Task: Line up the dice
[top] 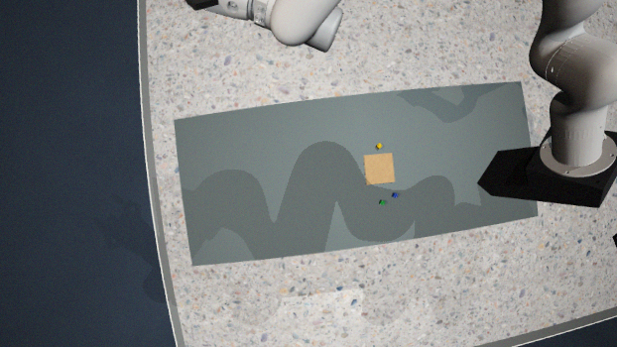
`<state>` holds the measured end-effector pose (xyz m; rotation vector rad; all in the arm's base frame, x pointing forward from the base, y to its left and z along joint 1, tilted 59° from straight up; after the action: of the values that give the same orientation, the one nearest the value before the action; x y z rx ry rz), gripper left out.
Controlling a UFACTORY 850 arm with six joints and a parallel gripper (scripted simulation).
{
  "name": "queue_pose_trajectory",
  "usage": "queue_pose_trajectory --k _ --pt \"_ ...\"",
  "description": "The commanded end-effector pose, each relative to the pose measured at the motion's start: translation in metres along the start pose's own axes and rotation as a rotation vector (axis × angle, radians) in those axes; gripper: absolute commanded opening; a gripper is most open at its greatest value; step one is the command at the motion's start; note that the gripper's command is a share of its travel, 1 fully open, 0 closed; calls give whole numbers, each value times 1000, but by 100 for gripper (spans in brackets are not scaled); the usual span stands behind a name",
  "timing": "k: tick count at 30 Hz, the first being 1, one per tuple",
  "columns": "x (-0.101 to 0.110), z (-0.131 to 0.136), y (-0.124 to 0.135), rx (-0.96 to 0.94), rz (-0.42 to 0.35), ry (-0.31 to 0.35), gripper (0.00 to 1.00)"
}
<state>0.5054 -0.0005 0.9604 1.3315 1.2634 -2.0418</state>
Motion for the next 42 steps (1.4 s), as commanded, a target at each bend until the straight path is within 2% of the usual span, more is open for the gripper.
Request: queue_pose_trajectory --k 1,17,19,21,22,23,25,26,27,29,30,31,34,35,37,39,40,42 --pt "0 0 -1 -1 2 1 100" --pt "0 0 -1 -1 2 1 100" --pt "3 -1 5 -8 -15 -1 100" --pt "21 -6 40 -49 -111 -5 100" --pt "21 -6 40 -49 -111 -5 100" --pt "37 -9 67 -85 -197 -4 100" --pt "40 -9 71 -86 -200 -4 100" --pt "60 -11 100 -126 -296 4 100" --pt "67 -12 110 -133 -314 7 100" --pt "67 -12 110 -133 -314 7 100" --pt "92 -13 141 -176 -422 25 100" --pt "100 -13 150 -187 -449 31 100" --pt "103 -13 154 -187 -450 31 100" --pt "135 -12 187 -233 -570 64 100" --pt "147 -11 198 -244 -600 74 100" --pt "148 -11 199 -244 -600 74 100" --pt "180 -8 226 -285 -711 118 100" --pt "195 -6 237 -299 -752 137 100"
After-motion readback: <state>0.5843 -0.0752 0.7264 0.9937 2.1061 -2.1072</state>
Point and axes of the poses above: the point where the finger pads meet when closed, its own x axis back along the fingers, its own z axis across the jaws, y = z × x, the point moved 10 cm from there along x, back along the fingers, and after that the axes turned 13 degrees about x, right-handed, at the moved point
